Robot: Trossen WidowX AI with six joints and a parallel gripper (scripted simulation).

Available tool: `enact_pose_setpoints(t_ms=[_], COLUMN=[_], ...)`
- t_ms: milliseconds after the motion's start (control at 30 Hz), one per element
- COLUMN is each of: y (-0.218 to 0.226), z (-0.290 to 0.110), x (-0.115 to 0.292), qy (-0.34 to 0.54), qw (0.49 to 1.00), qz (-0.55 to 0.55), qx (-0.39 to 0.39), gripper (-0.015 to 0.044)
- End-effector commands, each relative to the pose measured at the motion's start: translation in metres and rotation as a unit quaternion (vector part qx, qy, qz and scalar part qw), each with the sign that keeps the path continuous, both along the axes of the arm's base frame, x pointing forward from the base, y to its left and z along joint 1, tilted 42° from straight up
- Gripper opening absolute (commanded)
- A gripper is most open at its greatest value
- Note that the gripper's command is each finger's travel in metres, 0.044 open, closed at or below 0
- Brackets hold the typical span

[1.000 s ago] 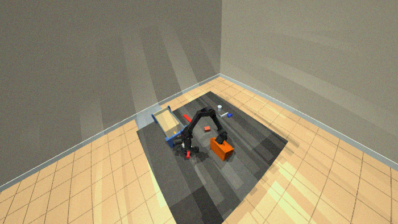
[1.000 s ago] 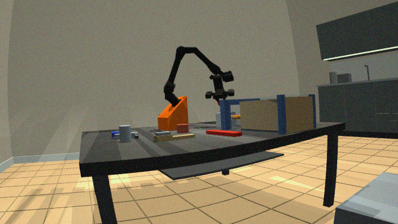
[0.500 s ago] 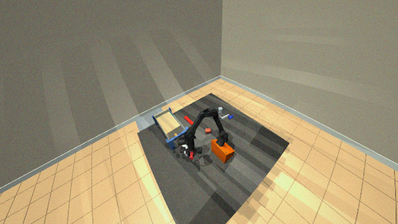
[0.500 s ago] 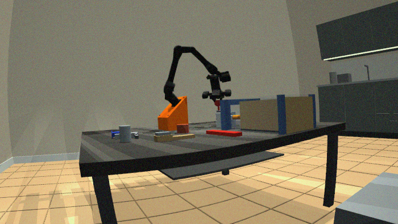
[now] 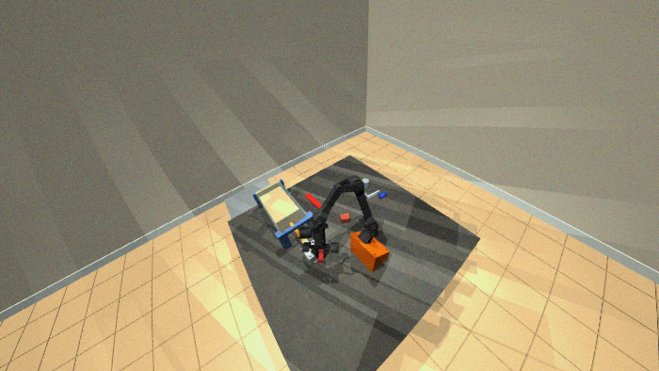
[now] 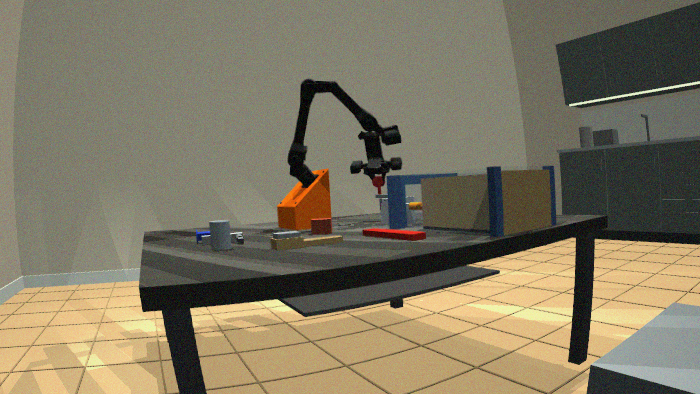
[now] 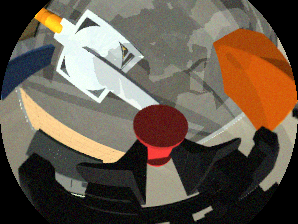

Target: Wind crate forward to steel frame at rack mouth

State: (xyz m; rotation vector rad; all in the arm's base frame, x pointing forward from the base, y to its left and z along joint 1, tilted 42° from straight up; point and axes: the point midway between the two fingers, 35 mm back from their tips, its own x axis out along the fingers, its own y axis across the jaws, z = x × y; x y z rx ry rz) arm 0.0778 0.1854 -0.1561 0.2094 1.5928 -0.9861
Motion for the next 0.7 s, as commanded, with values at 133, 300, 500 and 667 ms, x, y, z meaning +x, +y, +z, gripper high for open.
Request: enact_pose_setpoints(t_ms=[133, 300, 500, 667], y=[-0.025, -0.029, -0.034, -0.038], z=[0.017, 0.021, 0.025, 0.029], x=[0.01, 0.013, 0.017, 0.021], qy=[-0.006, -0.007, -0.007, -0.007], qw=[1.0, 1.0, 1.0, 1.0], qz=[0.002, 0.002, 0.002, 0.002], qx=[-0.018, -0.019, -0.019, -0.019], gripper=[0.0, 0.0, 0.0, 0.0])
